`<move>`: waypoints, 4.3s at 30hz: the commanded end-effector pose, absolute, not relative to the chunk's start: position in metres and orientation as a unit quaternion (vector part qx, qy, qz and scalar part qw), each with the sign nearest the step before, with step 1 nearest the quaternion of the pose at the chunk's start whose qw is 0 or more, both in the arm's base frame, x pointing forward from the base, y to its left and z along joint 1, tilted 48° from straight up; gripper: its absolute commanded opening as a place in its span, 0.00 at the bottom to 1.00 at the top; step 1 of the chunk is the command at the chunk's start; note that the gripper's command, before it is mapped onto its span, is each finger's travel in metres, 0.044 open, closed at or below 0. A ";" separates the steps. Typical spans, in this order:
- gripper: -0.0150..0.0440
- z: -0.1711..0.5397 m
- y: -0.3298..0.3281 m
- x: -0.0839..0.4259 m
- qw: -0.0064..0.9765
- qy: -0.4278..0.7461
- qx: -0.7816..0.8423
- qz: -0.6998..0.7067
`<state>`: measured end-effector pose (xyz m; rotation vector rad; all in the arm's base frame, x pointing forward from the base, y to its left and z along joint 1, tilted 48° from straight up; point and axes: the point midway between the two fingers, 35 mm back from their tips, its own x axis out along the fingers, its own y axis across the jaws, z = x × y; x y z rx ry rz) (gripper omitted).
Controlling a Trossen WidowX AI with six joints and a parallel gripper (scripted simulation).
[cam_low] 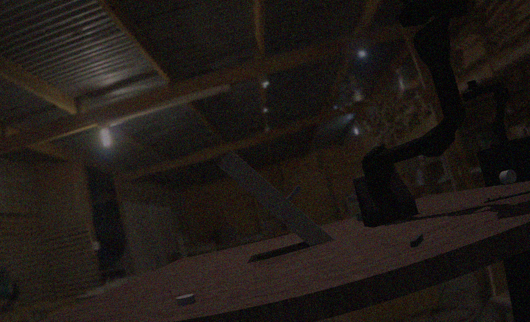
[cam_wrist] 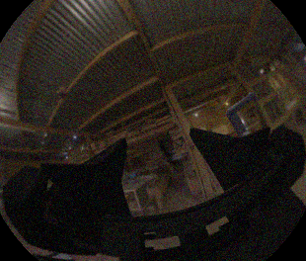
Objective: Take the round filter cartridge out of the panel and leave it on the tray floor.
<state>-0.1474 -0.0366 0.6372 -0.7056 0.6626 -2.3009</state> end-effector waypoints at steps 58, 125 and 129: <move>0.44 0.128 -0.121 0.294 0.923 0.155 -0.200 0.289; 0.44 0.104 -0.092 0.336 0.924 0.151 -0.194 0.292; 0.44 0.104 -0.092 0.337 0.924 0.151 -0.194 0.292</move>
